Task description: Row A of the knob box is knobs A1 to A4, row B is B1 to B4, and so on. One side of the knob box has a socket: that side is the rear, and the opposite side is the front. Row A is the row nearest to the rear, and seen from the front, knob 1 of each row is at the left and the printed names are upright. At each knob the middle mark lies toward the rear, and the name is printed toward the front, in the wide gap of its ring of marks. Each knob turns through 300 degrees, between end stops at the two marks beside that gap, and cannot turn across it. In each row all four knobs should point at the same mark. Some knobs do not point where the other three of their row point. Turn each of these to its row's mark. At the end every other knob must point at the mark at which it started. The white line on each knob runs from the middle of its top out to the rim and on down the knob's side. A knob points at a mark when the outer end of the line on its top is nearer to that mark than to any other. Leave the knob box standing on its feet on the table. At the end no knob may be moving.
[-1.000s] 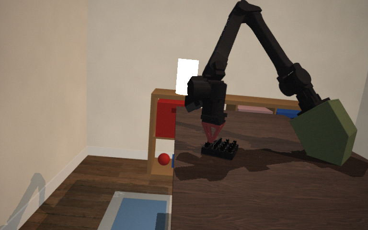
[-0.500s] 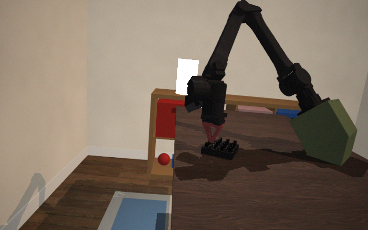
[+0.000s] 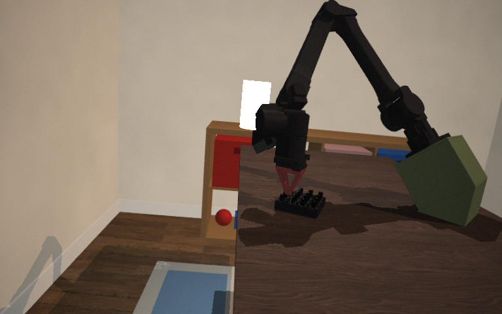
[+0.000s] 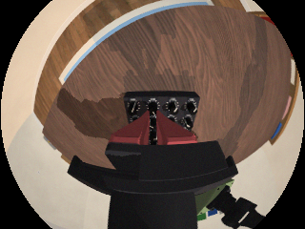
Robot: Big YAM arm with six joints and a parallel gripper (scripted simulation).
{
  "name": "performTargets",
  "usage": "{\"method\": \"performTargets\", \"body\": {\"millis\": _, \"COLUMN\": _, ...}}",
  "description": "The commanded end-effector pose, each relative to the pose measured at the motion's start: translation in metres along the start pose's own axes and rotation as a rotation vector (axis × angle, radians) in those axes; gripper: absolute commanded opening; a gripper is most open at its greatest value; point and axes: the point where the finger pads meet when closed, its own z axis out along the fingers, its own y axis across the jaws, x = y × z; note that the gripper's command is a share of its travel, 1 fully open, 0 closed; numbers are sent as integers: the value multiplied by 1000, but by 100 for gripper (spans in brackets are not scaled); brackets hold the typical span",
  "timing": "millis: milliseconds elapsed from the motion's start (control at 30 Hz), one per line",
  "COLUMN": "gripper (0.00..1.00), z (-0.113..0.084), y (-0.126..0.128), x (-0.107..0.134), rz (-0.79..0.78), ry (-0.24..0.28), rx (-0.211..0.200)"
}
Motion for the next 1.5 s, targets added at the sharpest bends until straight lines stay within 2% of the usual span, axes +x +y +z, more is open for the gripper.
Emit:
{"method": "performTargets", "body": {"millis": 0, "gripper": 8, "z": 3, "y": 5, "x": -19, "rz": 28, "ry": -13, "rx": -5}}
{"method": "performTargets", "body": {"millis": 800, "gripper": 8, "z": 3, "y": 5, "x": -19, "rz": -10, "ry": -14, "rx": -5}}
{"method": "performTargets", "body": {"millis": 1467, "gripper": 8, "z": 3, "y": 5, "x": -19, "rz": -235, "ry": -13, "rx": -5}}
